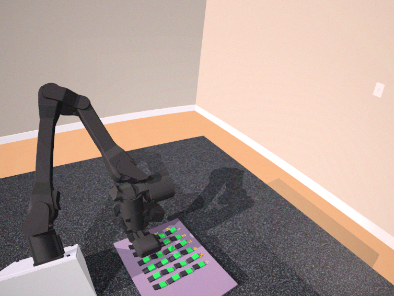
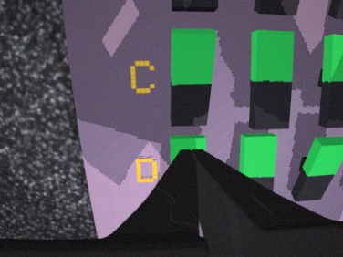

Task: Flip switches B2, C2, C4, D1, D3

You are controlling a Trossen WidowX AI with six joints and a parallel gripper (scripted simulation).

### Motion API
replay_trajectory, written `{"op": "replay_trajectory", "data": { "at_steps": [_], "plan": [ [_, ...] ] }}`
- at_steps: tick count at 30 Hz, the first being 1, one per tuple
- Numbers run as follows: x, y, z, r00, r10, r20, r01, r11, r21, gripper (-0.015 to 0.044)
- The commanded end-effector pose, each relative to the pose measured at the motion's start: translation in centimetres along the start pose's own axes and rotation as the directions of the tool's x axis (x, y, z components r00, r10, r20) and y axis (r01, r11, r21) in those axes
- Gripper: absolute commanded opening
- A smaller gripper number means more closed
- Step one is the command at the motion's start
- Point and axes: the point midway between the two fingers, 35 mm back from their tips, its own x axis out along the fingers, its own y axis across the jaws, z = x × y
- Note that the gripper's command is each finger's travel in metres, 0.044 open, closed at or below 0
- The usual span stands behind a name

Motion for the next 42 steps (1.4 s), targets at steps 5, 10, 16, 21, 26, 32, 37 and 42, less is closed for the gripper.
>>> {"op": "replay_trajectory", "data": {
  "at_steps": [5,10,16,21,26,32,37,42],
  "plan": [
    [-6.2,-0.1,-0.2,1.0,0.0,0.024,0.0,1.0,0.002,0.0],
    [-6.4,-0.8,-0.1,1.0,-0.001,0.025,0.001,1.0,0.002,0.0],
    [-6.4,-5.9,-0.2,1.0,-0.003,0.026,0.003,1.0,0.002,0.0],
    [-4.7,-5.9,-0.1,1.0,-0.002,0.013,0.002,1.0,0.002,0.0],
    [-2.9,-5.9,-0.1,1.0,-0.001,0.0,0.001,1.0,0.002,0.0],
    [-1.9,-5.9,-0.1,1.0,0.0,0.0,0.0,1.0,0.002,0.0],
    [-1.8,-5.9,-0.1,1.0,0.0,0.0,0.0,1.0,0.002,0.0],
    [-1.1,-5.9,-0.1,1.0,0.0,0.0,0.0,1.0,0.002,0.0]
  ]
}}
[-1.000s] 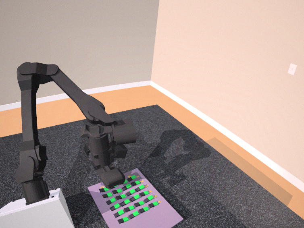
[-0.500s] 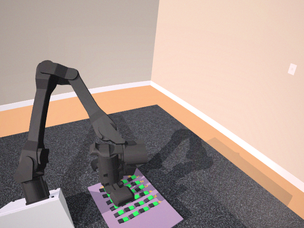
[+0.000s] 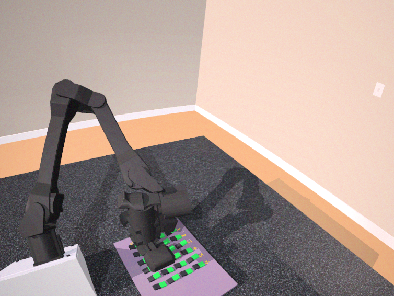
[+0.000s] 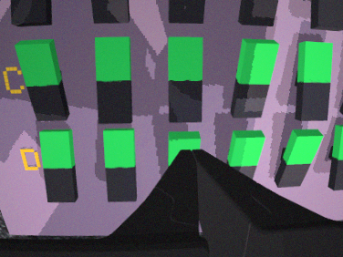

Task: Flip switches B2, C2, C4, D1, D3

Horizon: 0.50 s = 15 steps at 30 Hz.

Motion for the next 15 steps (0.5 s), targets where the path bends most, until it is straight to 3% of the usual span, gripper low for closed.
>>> {"op": "replay_trajectory", "data": {
  "at_steps": [1,15],
  "plan": [
    [0.85,0.05,-0.37,1.0,0.009,-0.013,-0.009,1.0,0.011,0.0],
    [1.27,0.06,-0.37,1.0,0.009,-0.013,-0.009,1.0,0.011,0.0]
  ]
}}
